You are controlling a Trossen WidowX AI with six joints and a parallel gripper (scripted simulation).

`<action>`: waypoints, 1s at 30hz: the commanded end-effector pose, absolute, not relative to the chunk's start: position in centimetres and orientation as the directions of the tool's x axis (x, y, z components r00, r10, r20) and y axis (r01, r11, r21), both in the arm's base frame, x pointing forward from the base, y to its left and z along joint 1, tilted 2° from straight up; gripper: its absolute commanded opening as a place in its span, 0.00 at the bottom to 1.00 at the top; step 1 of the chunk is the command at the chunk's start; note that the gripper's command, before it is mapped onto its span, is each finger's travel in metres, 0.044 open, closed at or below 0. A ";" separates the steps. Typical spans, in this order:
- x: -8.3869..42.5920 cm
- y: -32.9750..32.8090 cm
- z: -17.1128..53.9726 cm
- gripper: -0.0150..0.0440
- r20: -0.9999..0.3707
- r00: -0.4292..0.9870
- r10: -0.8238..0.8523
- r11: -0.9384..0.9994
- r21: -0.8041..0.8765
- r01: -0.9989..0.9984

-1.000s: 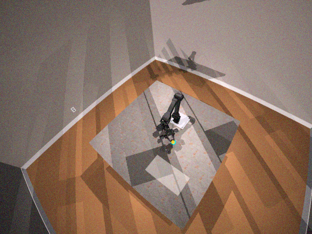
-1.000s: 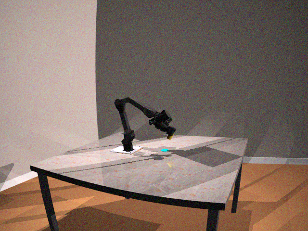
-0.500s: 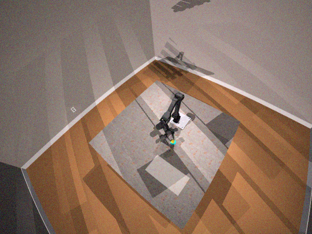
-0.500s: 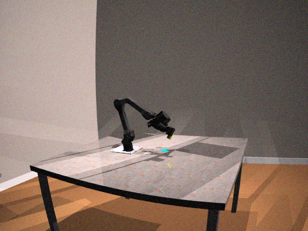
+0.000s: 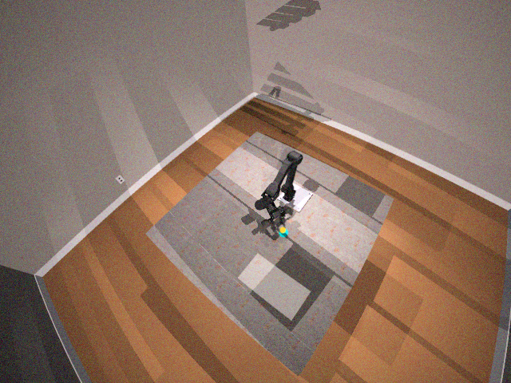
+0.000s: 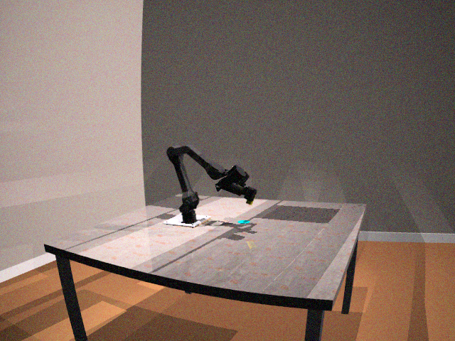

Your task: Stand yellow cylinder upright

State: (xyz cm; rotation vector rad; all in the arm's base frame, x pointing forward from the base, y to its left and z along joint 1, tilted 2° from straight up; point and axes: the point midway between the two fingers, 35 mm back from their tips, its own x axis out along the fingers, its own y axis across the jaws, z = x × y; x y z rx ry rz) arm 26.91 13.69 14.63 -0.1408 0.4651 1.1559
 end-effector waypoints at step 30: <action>25.1 12.4 15.4 0.43 -0.245 0.335 0.910 0.360 0.064 -0.931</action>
